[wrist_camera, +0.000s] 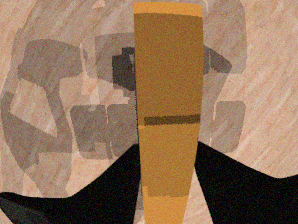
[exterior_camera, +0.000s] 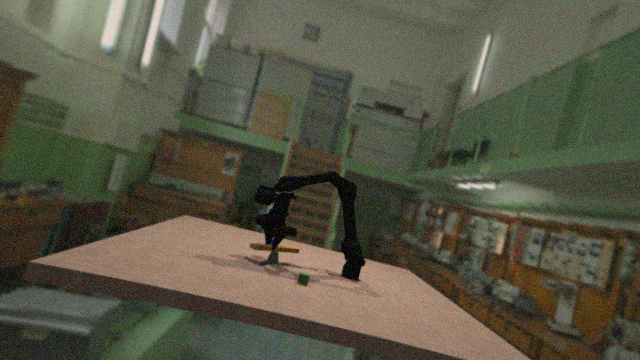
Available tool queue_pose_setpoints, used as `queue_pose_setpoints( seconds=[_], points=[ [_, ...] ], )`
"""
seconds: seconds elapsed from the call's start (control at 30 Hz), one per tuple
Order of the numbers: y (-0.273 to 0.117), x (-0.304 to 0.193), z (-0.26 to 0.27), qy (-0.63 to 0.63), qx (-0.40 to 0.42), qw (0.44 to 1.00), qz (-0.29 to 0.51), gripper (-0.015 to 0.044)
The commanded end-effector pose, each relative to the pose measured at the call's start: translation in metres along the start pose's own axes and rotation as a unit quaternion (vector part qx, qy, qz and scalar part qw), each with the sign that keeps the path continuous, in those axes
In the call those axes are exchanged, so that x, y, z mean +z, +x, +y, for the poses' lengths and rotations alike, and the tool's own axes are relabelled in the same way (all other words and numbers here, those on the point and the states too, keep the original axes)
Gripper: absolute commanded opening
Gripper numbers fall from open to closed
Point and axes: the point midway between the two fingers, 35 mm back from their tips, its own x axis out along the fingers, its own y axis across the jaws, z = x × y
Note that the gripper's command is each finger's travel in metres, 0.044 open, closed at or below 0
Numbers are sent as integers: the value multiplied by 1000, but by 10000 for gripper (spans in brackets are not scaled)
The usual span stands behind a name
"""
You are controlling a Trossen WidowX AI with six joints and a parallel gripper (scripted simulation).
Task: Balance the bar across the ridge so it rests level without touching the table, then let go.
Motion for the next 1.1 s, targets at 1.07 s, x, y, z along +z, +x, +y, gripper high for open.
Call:
queue_pose_setpoints(
  seconds=[1.07],
  points=[
    [0,0,0,0,0,1000,0,185]
  ],
)
